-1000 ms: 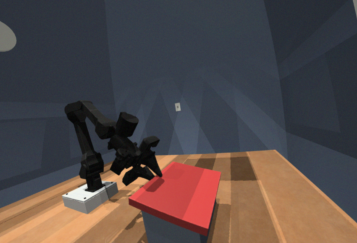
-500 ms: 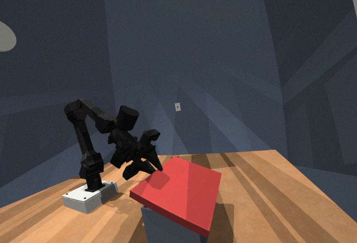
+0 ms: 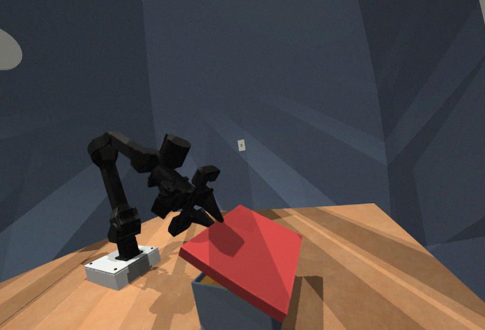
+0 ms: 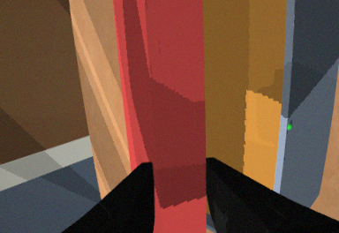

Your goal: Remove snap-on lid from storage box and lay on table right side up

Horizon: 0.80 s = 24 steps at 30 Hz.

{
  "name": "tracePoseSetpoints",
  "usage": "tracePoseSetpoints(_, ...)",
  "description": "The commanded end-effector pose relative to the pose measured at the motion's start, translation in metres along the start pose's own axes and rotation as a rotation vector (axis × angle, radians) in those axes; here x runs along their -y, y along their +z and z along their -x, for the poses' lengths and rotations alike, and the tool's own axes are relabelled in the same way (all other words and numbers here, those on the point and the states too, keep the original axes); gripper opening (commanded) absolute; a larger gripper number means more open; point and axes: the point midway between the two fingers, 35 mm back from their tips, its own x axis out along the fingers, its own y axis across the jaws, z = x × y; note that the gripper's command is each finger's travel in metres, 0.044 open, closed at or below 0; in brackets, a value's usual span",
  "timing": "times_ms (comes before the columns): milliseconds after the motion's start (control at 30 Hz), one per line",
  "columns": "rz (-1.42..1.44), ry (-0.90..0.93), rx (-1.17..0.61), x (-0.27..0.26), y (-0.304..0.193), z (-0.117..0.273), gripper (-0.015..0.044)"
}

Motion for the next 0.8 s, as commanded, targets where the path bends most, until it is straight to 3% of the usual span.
tracePoseSetpoints(0, -0.003, 0.015, 0.003, -0.012, 0.000, 0.002, 0.0000)
tracePoseSetpoints(767, -0.003, 0.015, 0.003, -0.035, 0.001, 0.022, 0.0000)
